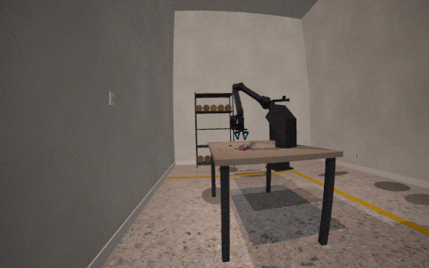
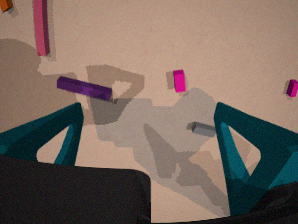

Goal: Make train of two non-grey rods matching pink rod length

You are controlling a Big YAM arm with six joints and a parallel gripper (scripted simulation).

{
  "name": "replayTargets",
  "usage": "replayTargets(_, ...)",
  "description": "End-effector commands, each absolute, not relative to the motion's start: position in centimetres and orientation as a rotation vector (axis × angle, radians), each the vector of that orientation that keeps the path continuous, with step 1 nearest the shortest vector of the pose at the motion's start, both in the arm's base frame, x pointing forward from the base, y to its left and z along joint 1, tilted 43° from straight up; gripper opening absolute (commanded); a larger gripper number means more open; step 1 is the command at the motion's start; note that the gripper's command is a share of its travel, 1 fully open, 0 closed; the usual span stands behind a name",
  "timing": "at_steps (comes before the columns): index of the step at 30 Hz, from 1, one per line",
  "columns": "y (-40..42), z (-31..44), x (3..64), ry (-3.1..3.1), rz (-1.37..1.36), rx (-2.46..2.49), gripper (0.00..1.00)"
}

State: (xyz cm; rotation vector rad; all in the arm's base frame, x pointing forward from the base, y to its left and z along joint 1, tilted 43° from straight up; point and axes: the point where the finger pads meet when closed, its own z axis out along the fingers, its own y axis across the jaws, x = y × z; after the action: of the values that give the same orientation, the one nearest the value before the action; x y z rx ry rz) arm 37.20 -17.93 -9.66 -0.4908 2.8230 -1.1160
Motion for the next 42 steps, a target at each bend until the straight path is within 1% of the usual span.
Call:
replayTargets(1, -18.27, -9.61, 37.17, 2.801, -1.088, -0.263, 1.00)
replayTargets(6, -18.26, -9.62, 37.14, 2.802, -1.088, -0.264, 1.00)
replayTargets(7, -18.30, -9.61, 37.14, 2.784, -1.068, -0.135, 1.00)
replayTargets(12, -18.30, -9.61, 37.14, 2.784, -1.068, -0.135, 1.00)
replayTargets(13, -18.34, -9.61, 37.14, 2.761, -1.047, -0.010, 1.00)
replayTargets(19, -18.34, -9.61, 37.14, 2.761, -1.047, -0.010, 1.00)
replayTargets(20, -18.37, -9.60, 37.13, 2.734, -1.025, 0.111, 1.00)
replayTargets(25, -18.37, -9.60, 37.13, 2.734, -1.025, 0.111, 1.00)
replayTargets(26, -18.41, -9.59, 37.13, 2.704, -1.002, 0.227, 1.00)
replayTargets(31, -18.41, -9.59, 37.13, 2.704, -1.002, 0.227, 1.00)
replayTargets(32, -18.41, -9.59, 37.13, 2.670, -0.979, 0.336, 1.00)
replayTargets(37, -18.41, -9.59, 37.13, 2.670, -0.979, 0.336, 1.00)
replayTargets(38, -18.42, -9.58, 37.14, 2.634, -0.955, 0.439, 1.00)
replayTargets(42, -18.42, -9.58, 37.14, 2.634, -0.955, 0.439, 1.00)
